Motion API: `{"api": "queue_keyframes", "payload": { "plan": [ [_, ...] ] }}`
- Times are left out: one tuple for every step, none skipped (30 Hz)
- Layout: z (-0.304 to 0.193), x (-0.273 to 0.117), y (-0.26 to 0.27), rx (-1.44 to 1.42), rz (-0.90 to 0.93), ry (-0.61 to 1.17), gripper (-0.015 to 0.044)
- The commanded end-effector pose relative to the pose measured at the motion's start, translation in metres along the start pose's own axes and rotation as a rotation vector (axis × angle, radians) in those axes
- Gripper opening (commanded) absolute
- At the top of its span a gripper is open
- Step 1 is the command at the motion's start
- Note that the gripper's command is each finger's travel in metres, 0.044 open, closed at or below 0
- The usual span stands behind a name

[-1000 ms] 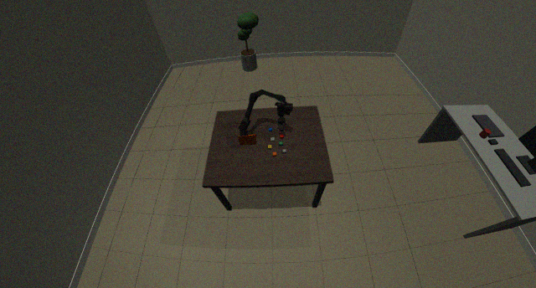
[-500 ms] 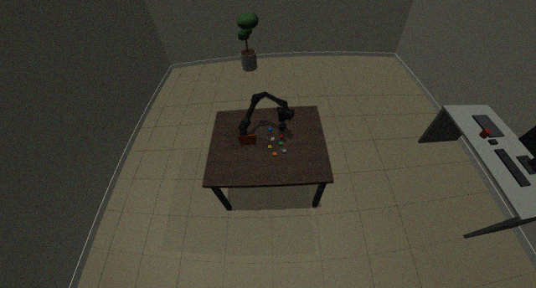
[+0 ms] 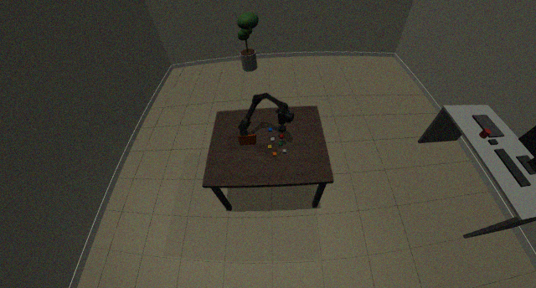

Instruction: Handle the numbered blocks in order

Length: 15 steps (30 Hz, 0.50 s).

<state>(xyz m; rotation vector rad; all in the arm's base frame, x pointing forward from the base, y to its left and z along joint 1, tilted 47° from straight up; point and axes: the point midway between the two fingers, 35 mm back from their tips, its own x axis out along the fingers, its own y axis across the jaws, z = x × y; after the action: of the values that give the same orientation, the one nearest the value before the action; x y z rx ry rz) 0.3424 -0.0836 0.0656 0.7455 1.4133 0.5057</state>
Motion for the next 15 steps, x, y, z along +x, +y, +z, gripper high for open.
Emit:
{"api": "queue_keyframes", "payload": {
  "plan": [
    [0.0, 0.001, -0.001, -0.006, -0.002, 0.001, 0.04],
    [0.0, 0.001, -0.001, -0.006, -0.002, 0.001, 0.04],
    [0.0, 0.001, -0.001, -0.006, -0.002, 0.001, 0.04],
    [0.0, 0.001, -0.001, -0.006, -0.002, 0.001, 0.04],
    [0.0, 0.001, -0.001, -0.006, -0.002, 0.001, 0.04],
    [0.0, 0.001, -0.001, -0.006, -0.002, 0.001, 0.04],
    [0.0, 0.0, -0.005, -0.006, -0.002, 0.001, 0.04],
    [-0.002, 0.0, -0.015, -0.006, -0.004, 0.0, 0.04],
    [-0.005, 0.0, -0.032, -0.006, -0.006, 0.0, 0.04],
    [-0.011, 0.0, -0.054, -0.005, -0.007, 0.0, 0.04],
    [-0.016, 0.0, -0.07, -0.006, -0.007, 0.0, 0.04],
    [-0.019, 0.0, -0.079, -0.006, -0.006, 0.001, 0.04],
    [-0.02, 0.0, -0.082, -0.006, -0.006, 0.001, 0.04],
    [-0.02, 0.0, -0.082, -0.006, -0.006, 0.001, 0.04],
    [-0.02, 0.0, -0.082, -0.006, -0.006, 0.001, 0.04]
  ]
}}
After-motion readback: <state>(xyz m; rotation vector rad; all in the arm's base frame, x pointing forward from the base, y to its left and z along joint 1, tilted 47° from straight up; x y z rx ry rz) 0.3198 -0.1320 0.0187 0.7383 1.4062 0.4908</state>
